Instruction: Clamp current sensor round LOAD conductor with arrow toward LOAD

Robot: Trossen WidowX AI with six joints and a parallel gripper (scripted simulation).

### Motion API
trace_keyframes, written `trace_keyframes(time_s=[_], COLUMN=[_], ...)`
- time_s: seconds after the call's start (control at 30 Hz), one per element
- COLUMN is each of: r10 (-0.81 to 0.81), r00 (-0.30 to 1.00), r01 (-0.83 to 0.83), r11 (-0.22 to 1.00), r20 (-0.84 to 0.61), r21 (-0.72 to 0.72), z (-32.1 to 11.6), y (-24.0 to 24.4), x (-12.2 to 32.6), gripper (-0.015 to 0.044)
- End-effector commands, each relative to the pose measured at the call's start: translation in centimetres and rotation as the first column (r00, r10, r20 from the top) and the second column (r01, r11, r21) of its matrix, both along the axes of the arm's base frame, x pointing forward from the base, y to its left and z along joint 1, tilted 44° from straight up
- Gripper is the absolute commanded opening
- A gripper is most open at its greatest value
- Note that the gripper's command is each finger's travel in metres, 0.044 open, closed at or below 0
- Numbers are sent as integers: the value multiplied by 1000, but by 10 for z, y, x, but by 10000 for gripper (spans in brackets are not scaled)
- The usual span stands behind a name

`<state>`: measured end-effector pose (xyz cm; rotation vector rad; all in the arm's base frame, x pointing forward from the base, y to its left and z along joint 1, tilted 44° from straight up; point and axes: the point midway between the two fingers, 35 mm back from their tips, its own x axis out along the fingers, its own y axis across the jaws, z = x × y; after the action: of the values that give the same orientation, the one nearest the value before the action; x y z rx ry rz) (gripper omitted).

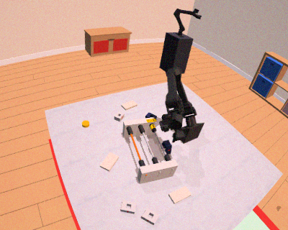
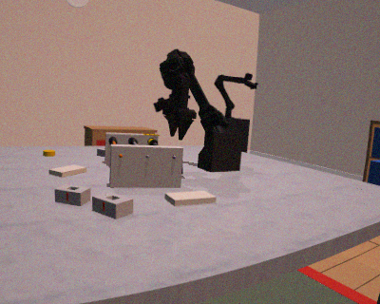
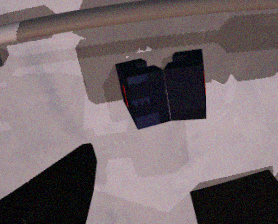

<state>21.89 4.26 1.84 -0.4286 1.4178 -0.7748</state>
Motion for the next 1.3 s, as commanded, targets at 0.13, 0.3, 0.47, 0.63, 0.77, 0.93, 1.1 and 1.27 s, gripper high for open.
trace_keyframes(time_s=[0.13, 0.3, 0.47, 0.63, 0.77, 0.93, 1.1, 1.27], r10=[1, 1, 1, 1, 1, 1, 1, 1], r00=[1000, 1000, 1000, 1000, 1000, 1000, 1000, 1000], r01=[-1, -1, -1, -1, -1, -1, -1, 0], r11=[1000, 1000, 1000, 1000, 1000, 1000, 1000, 1000], r20=[-18, -18, -18, -18, -17, -17, -17, -17], r21=[16, 17, 17, 17, 16, 15, 14, 13], z=[-11, -17, -23, -29, -34, -40, -45, -50], y=[0, -6, -11, -17, -22, -27, -33, -38], x=[2, 2, 2, 2, 2, 1, 0, -1], gripper=[440, 440, 440, 440, 440, 440, 440, 440])
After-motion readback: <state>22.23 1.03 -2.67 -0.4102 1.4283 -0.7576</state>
